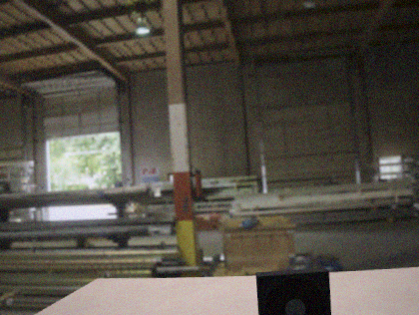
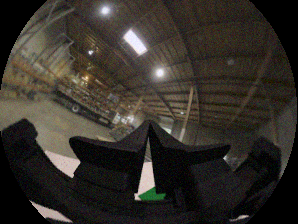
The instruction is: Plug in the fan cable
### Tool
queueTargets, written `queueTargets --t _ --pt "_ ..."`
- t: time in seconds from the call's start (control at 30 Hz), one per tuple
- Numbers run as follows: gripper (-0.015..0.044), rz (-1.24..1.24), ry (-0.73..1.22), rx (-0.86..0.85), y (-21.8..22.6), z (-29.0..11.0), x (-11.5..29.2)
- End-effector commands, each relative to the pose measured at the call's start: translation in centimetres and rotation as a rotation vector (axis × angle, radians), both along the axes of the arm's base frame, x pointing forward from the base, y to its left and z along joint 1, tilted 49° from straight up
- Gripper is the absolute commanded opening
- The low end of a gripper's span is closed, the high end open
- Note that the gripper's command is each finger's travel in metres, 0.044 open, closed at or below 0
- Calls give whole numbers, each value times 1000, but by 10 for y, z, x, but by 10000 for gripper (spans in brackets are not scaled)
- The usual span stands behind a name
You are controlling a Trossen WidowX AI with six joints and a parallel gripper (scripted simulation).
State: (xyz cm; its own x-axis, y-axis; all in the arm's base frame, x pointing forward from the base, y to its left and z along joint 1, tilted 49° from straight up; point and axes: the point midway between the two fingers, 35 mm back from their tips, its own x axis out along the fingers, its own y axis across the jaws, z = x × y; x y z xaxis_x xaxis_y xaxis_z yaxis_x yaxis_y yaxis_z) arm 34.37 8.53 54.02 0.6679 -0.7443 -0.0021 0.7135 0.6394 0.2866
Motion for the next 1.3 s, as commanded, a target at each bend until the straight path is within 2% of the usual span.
queueTargets --t 0.0,0.07,0.17,0.37,0.53,0.7,0.9,1.1,1.27 --pt "26 0 0 0 0 0 0" --pt "79 4 9 -7 0 -2 2" --pt "158 58 139 -97 -3 -26 31" --pt "315 209 507 -259 -24 -107 91" --pt "440 354 825 -306 -55 -187 116" --pt "440 527 1120 -261 -89 -270 115" --pt "440 780 1401 -65 -124 -365 80" --pt "440 1068 1529 274 -140 -437 18" --pt "440 1314 1446 669 -135 -470 -41"
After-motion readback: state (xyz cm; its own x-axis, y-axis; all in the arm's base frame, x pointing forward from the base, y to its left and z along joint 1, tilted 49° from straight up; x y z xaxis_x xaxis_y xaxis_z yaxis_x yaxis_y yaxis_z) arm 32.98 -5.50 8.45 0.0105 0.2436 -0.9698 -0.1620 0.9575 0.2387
